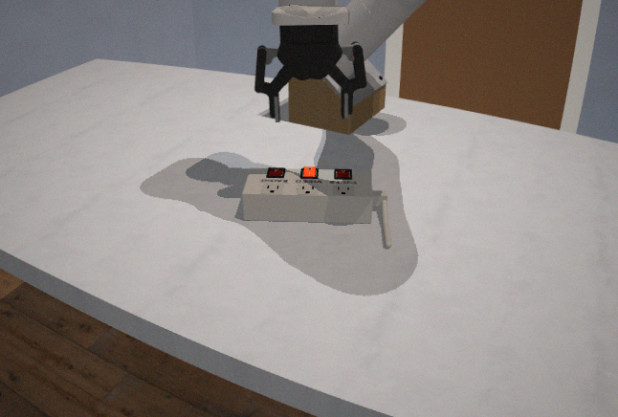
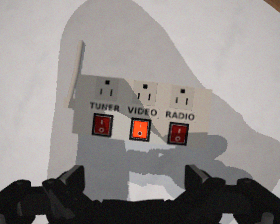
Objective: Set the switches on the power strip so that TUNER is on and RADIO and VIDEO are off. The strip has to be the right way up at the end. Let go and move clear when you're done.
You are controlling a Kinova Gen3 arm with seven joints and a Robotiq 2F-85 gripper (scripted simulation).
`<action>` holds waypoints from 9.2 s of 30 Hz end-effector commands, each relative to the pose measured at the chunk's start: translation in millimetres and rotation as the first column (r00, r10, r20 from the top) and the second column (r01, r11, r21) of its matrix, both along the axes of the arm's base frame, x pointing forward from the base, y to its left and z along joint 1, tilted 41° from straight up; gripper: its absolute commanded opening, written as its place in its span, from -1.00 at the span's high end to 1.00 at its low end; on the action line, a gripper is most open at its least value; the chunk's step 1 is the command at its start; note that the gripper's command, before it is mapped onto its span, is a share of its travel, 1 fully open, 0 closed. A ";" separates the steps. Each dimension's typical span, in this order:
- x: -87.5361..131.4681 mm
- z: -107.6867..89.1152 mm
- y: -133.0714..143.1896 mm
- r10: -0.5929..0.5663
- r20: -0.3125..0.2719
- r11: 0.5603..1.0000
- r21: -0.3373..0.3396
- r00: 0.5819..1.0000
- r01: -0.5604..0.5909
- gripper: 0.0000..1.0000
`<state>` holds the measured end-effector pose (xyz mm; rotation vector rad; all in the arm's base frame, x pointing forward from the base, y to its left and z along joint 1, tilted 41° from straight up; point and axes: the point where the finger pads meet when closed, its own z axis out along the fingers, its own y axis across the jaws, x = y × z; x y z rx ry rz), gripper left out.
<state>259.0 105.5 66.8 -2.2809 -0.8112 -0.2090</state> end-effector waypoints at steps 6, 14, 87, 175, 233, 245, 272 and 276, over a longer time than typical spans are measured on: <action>1.4 -1.4 -2.4 -0.007 0.003 1.000 -0.006 1.000 0.007 -1.00; 0.7 0.7 -0.2 0.008 0.008 1.000 0.001 1.000 -0.008 -1.00; 64.4 78.1 5.7 0.521 0.503 0.830 -0.109 0.690 -0.547 -1.00; 11.9 39.0 45.1 -0.801 -0.597 0.399 -0.586 -0.043 0.705 -1.00; 10.9 37.9 45.8 -0.801 -0.589 0.358 -0.619 -0.112 0.699 1.00; 10.5 35.1 48.4 -0.801 -0.588 0.357 -0.620 -0.113 0.699 1.00; 9.5 13.5 68.0 -0.801 -0.588 0.357 -0.620 -0.113 0.699 1.00; 9.4 11.9 69.5 -0.801 -0.588 0.357 -0.620 -0.113 0.699 1.00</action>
